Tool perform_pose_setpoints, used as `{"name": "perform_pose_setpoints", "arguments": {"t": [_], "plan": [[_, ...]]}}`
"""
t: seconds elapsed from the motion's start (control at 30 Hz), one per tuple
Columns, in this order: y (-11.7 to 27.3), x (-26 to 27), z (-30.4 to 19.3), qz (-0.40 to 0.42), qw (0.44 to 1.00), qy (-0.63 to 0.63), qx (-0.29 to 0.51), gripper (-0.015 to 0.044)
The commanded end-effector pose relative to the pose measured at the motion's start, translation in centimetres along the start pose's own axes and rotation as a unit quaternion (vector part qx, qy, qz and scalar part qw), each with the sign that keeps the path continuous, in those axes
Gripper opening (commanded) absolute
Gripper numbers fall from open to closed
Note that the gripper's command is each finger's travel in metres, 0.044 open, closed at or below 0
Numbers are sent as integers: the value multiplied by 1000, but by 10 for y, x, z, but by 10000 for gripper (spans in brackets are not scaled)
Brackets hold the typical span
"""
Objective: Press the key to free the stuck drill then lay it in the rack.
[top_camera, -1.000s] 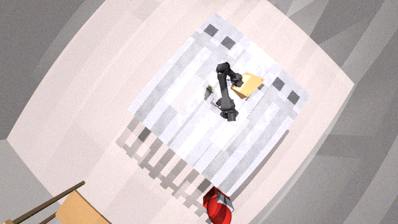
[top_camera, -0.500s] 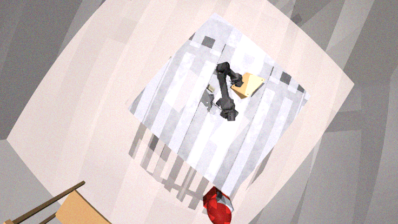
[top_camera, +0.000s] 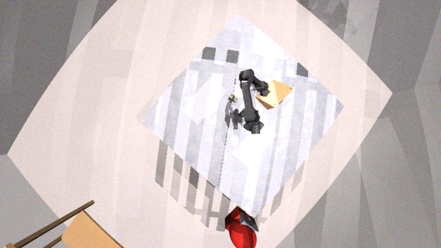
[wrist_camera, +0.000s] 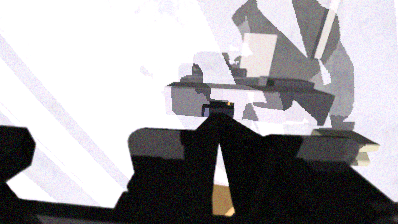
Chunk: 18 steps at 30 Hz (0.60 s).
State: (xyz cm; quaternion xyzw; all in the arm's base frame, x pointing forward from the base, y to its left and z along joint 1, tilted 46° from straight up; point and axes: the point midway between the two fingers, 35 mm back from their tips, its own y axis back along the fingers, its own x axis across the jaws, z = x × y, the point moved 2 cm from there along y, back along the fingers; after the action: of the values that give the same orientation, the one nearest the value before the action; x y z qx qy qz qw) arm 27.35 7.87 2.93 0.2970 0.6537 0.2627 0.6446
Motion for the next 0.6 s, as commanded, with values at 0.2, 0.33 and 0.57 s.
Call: {"name": "perform_pose_setpoints", "arguments": {"t": [0.2, 0.33, 0.57], "plan": [[36, 2, 4, -12, 1000, 8, 24, 210], [64, 3, 5, -12, 1000, 8, 25, 315], [45, -24, 14, -1, 991, 135, 16, 440]]}}
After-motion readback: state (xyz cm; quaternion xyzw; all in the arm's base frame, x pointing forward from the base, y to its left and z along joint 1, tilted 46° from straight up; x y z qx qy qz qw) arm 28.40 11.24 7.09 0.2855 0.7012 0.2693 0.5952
